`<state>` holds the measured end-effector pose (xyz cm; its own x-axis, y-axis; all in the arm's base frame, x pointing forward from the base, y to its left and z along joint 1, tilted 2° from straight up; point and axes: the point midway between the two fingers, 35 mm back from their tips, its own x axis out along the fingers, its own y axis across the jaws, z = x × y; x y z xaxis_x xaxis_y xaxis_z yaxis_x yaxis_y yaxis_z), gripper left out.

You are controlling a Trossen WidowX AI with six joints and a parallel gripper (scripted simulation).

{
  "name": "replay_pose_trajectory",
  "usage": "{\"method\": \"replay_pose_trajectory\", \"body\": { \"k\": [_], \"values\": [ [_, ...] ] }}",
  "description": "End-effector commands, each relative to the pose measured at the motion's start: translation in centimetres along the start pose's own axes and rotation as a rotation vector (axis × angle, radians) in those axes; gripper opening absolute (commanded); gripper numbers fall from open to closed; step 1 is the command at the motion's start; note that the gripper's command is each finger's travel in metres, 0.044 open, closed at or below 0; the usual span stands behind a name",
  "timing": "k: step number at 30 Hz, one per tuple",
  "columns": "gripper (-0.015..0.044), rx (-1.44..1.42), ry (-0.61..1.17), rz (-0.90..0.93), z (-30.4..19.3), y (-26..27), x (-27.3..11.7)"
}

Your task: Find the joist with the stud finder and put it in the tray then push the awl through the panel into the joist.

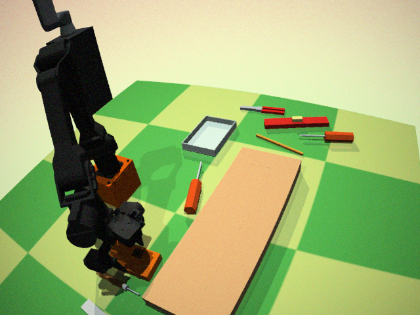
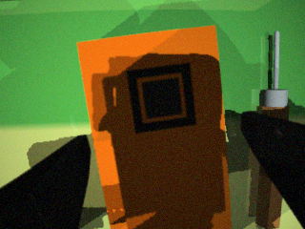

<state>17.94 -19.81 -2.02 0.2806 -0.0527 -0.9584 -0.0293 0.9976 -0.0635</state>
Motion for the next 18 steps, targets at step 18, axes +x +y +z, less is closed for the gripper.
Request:
{"method": "replay_pose_trajectory", "body": {
  "k": [18],
  "values": [
    [0.0228,0.002,0.002,0.008,-0.18,0.25,0.18]
  ]
}}
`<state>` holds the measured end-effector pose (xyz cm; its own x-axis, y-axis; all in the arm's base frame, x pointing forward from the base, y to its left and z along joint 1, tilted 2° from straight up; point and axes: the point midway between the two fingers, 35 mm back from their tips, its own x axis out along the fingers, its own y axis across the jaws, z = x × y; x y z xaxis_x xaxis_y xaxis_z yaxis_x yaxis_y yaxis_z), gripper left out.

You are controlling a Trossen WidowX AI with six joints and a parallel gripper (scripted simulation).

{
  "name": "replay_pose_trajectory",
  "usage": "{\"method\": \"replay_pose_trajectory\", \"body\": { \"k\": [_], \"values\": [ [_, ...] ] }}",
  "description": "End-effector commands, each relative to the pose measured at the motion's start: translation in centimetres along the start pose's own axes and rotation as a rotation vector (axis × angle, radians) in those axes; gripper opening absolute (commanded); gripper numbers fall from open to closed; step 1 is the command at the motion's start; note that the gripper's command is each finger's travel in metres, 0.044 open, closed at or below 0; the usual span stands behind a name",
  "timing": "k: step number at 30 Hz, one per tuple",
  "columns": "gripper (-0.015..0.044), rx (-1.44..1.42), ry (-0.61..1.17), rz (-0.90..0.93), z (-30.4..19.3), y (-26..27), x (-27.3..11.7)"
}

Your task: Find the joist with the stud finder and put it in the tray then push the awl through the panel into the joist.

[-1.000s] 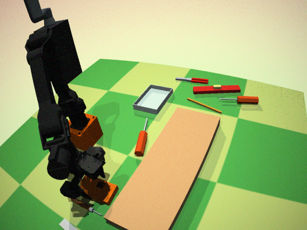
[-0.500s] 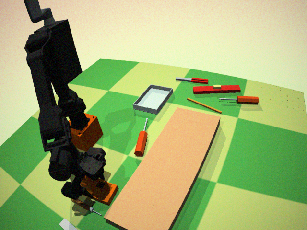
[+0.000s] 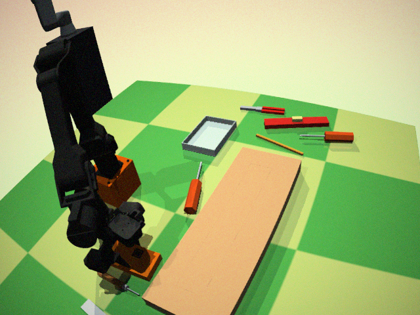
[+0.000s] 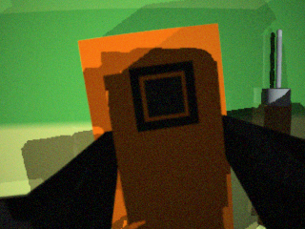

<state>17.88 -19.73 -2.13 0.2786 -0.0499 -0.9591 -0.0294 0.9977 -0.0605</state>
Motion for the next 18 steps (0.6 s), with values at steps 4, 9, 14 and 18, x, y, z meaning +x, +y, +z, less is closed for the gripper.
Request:
{"method": "replay_pose_trajectory", "body": {
  "k": [4,9,14,18],
  "values": [
    [0.0201,0.001,0.0,0.005,-0.1,0.2,0.1],
    [0.0168,0.001,0.0,0.005,-0.1,0.2,0.1],
    [0.0076,0.001,0.0,0.005,0.1,0.0,-0.4],
    [0.0,0.001,-0.001,0.004,0.9,-0.3,-2.4]
  ]
}}
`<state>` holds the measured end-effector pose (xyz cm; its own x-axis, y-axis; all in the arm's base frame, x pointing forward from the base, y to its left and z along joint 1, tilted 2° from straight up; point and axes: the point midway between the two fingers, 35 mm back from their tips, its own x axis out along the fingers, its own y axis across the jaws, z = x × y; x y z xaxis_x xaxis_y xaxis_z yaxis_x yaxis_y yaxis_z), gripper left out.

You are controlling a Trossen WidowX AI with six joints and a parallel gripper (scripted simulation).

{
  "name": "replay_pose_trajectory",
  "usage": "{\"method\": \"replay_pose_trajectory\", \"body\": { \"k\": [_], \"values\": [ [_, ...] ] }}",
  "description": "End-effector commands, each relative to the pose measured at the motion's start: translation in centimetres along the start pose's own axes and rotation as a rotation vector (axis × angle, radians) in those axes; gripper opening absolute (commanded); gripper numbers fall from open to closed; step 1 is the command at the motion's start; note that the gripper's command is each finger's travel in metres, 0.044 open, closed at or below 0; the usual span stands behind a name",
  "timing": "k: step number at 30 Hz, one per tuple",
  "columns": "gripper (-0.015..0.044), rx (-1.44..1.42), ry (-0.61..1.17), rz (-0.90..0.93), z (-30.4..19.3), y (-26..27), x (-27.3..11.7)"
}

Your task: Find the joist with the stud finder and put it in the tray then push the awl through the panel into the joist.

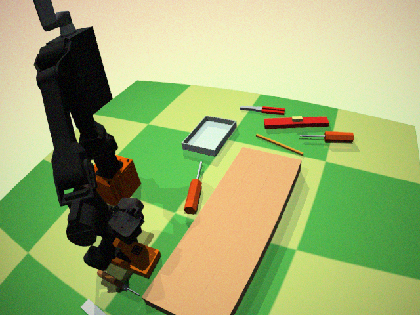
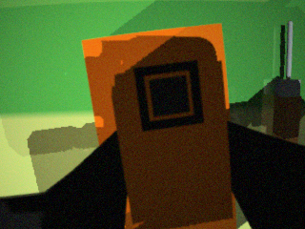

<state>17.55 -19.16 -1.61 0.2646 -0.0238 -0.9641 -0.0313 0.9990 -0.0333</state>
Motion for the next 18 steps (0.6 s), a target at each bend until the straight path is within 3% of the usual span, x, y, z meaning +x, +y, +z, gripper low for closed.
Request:
{"method": "replay_pose_trajectory", "body": {
  "k": [1,11,18],
  "values": [
    [0.0,-0.004,-0.015,-0.022,1.2,-0.8,-2.4],
    [0.0,-0.004,-0.015,-0.022,2.7,-0.3,-8.8],
    [0.0,-0.004,-0.015,-0.023,2.8,-0.3,-9.2]
  ]
}}
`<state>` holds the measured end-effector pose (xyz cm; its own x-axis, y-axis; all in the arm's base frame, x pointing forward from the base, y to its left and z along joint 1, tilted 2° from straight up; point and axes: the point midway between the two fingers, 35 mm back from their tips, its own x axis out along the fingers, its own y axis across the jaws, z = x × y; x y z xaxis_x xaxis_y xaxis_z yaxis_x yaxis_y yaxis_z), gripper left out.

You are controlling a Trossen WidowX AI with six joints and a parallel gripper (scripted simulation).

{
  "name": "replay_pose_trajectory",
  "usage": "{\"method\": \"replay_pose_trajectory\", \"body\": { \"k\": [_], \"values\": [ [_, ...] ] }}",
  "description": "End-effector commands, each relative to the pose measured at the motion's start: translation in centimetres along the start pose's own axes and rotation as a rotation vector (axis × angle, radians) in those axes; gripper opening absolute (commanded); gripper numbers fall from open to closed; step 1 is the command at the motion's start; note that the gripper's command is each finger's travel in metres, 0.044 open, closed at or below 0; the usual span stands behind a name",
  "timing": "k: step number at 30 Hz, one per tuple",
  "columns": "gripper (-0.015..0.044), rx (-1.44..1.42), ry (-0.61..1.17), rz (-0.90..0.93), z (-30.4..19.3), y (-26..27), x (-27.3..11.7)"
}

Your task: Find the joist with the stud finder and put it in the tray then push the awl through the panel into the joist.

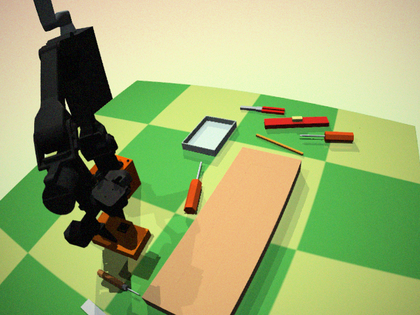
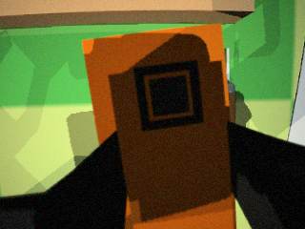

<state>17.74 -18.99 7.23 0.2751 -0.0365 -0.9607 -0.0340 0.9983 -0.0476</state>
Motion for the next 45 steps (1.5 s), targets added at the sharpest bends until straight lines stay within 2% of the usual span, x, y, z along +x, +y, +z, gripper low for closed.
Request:
{"method": "replay_pose_trajectory", "body": {
  "k": [1,19,37,45],
  "values": [
    [0.0,0.003,-0.004,-0.01,0.5,-0.2,-0.8],
    [0.0,0.049,-0.006,-0.024,8.0,-3.2,-0.4],
    [0.0,0.1,-0.02,-0.039,16.7,-4.1,1.6],
    [0.0,0.102,-0.021,-0.039,17.0,-4.1,2.0]
  ]
}}
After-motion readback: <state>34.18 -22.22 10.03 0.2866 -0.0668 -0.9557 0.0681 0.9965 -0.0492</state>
